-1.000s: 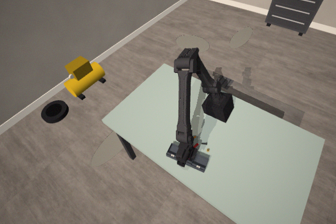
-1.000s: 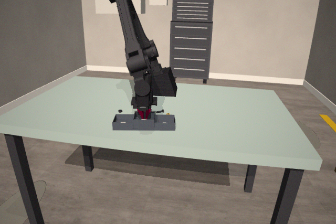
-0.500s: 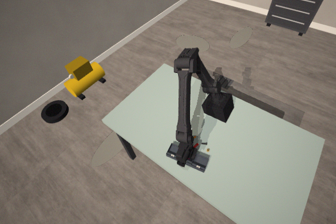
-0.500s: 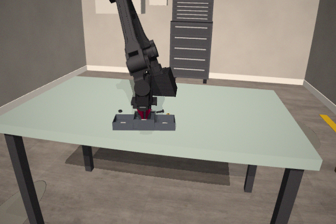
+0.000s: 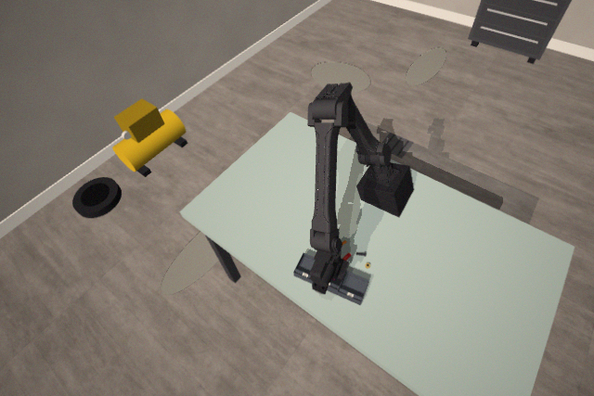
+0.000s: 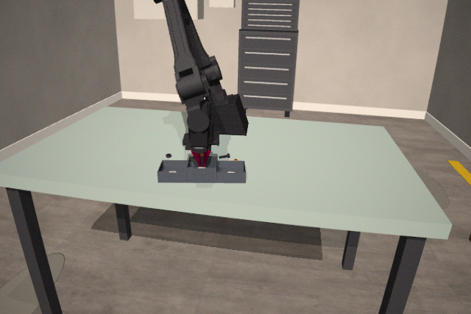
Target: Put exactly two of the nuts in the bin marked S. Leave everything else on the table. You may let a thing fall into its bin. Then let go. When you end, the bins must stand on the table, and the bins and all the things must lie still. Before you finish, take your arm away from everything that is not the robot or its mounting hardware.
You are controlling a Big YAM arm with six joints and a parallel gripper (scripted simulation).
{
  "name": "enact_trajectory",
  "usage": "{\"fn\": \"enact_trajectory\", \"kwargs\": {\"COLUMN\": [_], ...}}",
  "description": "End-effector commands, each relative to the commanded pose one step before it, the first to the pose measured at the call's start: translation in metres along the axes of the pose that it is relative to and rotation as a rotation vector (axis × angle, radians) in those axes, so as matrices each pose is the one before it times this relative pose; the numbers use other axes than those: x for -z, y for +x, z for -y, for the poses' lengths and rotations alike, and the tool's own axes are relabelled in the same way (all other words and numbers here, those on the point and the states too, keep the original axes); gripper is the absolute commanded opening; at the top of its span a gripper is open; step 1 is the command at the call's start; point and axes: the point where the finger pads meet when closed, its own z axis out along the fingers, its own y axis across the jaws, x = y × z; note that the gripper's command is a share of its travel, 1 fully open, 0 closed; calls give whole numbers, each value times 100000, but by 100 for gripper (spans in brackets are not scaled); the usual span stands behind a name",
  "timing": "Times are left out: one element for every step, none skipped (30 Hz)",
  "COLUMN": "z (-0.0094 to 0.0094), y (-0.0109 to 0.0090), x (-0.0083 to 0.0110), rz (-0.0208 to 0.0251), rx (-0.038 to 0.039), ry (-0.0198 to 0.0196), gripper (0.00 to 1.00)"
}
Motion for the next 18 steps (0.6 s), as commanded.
{"fn": "enact_trajectory", "kwargs": {"z": [138, 0, -133, 31, 39, 40, 21, 4, -13, -15, -1, 14, 12, -1, -3, -20, -50, 0], "y": [-2904, 0, 817, -196, -247, -253, -139, -36, 66, 78, -5, -100, -89, -8, 4, 111, 150, 0], "x": [3481, 0, -234, 227, 252, 256, 203, 154, 105, 99, 139, 185, 180, 141, 135, 82, 13, 0], "rz": [8019, 0, -1481, 356, 450, 461, 253, 63, -123, -146, 8, 182, 162, 12, -10, -208, -282, 0], "rx": [-1711, 0, 496, -126, -160, -163, -90, -23, 43, 51, -3, -65, -58, -5, 3, 73, 99, 0], "ry": [249, 0, -11, -9, -10, -11, -12, -11, -10, -10, -11, -12, -13, -11, -11, -8, -8, 0], "gripper": [8, 8, 8, 8, 8, 8, 8, 8, 8, 8, 8, 8, 8, 8, 8, 8, 8, 8]}}
